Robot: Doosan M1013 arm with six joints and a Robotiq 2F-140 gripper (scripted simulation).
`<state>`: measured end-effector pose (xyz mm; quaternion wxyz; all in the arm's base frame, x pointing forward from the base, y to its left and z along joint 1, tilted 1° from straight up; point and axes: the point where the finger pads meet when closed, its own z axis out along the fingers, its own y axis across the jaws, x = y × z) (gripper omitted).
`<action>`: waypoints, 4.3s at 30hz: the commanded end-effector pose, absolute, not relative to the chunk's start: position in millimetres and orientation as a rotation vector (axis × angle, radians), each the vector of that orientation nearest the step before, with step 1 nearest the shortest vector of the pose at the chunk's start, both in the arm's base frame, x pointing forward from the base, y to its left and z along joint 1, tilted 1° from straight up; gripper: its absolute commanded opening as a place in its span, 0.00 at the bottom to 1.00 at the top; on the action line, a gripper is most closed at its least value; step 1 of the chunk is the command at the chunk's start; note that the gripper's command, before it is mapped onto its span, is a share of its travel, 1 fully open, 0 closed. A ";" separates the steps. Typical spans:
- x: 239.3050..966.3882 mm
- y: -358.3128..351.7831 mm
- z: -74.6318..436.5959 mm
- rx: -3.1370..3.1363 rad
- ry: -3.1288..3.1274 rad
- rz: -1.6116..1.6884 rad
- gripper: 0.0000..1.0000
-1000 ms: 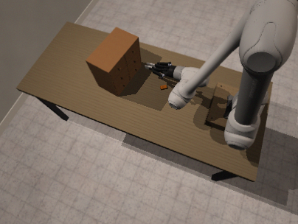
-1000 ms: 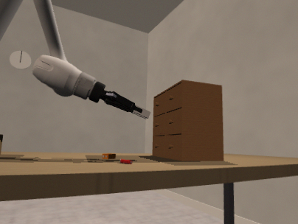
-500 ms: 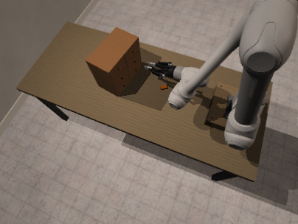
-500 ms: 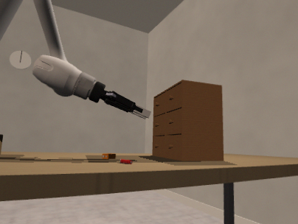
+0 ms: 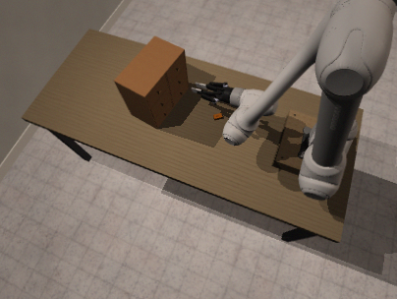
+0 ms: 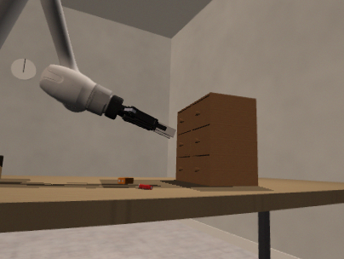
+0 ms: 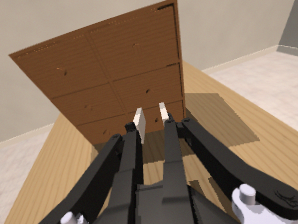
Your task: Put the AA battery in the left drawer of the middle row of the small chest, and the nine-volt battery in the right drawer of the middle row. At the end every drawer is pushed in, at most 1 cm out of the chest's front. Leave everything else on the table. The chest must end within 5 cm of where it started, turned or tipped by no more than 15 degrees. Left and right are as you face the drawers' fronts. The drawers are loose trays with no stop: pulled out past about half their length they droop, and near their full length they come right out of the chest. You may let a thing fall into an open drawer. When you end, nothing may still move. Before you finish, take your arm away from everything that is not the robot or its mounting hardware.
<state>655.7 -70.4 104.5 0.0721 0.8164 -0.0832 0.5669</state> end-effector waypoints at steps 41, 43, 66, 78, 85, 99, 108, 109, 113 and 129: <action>713.3 -83.7 86.1 2.453 -0.250 1.704 0.20; 713.3 -83.7 86.1 2.453 -0.250 1.704 0.20; 725.2 -86.3 86.1 2.453 -0.250 1.704 0.20; 741.7 -90.0 86.0 2.453 -0.250 1.704 0.20; 747.1 -91.2 86.0 2.453 -0.250 1.704 0.20; 747.4 -91.3 86.0 2.453 -0.250 1.704 0.20; 747.4 -91.3 86.0 2.453 -0.250 1.704 0.20; 747.4 -91.3 86.0 2.453 -0.250 1.704 0.20; 747.4 -91.3 86.0 2.453 -0.250 1.704 0.08; 747.4 -91.3 86.0 2.453 -0.250 1.704 0.08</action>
